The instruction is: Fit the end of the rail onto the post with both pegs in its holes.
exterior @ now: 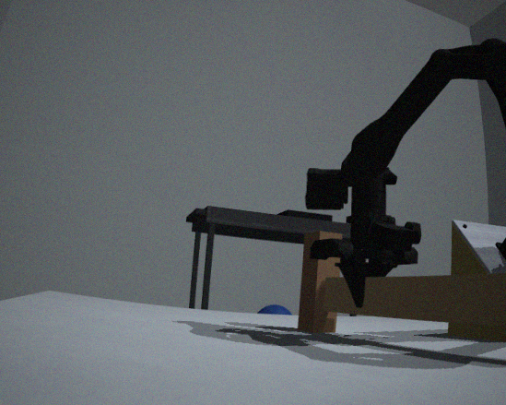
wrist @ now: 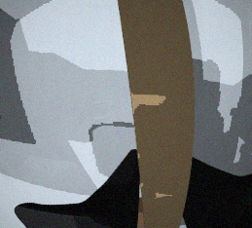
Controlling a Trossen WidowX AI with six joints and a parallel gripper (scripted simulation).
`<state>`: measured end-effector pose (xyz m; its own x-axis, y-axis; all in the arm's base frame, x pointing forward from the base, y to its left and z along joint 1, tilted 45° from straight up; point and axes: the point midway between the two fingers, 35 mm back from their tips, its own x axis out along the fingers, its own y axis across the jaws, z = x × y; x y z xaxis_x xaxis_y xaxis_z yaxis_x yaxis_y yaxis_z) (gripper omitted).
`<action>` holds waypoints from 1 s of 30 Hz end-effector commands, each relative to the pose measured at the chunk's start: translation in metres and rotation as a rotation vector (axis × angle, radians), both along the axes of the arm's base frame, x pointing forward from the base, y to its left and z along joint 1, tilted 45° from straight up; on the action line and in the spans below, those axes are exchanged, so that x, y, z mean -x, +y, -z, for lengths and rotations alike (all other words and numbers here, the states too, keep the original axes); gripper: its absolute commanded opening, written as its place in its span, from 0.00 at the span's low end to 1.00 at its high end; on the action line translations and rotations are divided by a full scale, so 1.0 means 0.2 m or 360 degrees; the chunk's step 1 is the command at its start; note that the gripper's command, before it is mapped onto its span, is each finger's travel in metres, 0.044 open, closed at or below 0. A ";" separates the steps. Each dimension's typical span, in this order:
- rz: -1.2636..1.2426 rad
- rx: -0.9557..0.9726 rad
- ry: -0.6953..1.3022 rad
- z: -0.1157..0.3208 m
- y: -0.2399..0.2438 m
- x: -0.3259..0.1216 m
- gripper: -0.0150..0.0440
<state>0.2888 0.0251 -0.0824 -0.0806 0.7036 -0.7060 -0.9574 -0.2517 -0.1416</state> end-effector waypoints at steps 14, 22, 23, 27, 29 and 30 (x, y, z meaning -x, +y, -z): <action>0.0000 0.0000 0.0000 0.01 -0.01 -0.01 0.34; 0.0000 0.0000 0.0000 0.01 -0.01 -0.01 0.70; 0.0000 0.0000 0.0000 0.01 -0.01 -0.01 0.74; 0.0000 0.0000 0.0000 0.01 -0.01 -0.01 0.92; 0.0000 0.0000 0.0000 0.01 -0.01 -0.01 1.00; 0.0000 0.0000 0.0000 0.01 -0.01 -0.01 1.00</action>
